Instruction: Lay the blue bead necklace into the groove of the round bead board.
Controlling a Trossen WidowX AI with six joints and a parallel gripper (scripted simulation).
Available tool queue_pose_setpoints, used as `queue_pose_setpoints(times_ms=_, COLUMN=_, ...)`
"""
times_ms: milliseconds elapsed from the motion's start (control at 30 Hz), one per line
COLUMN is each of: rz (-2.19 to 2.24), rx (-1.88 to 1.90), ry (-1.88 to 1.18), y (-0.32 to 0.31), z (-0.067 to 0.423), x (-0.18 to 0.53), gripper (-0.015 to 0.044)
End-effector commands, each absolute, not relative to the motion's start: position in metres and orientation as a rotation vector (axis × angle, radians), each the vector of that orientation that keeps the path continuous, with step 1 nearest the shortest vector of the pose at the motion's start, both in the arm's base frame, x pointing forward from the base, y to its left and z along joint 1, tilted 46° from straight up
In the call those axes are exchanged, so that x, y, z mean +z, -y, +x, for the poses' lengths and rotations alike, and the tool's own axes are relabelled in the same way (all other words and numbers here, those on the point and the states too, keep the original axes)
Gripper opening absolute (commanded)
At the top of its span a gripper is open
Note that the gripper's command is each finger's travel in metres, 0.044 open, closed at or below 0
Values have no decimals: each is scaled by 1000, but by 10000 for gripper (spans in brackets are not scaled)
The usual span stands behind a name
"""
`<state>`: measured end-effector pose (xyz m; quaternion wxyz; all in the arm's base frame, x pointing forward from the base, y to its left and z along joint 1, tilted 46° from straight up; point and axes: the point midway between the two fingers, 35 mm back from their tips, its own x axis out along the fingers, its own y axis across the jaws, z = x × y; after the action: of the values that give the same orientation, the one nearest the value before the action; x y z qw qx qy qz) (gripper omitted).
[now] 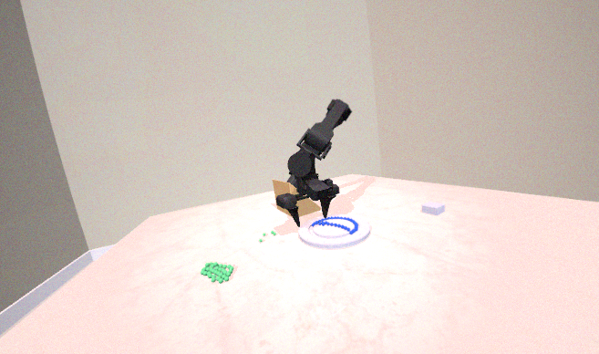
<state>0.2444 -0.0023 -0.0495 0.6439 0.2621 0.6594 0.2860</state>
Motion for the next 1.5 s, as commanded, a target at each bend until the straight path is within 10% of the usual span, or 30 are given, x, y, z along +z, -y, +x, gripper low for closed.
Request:
queue_pose_setpoints(times_ms=0, rz=594, rx=652, ry=-1502, y=3, z=244, x=-49, gripper=440)
queue_pose_setpoints(times_ms=433, rz=331, rx=882, ry=-1349, y=-3, z=322, x=-13, gripper=125)
queue_pose_setpoints(times_ms=1467, rz=220, rx=975, ry=-1275, y=-34, z=350, x=-15, gripper=120)
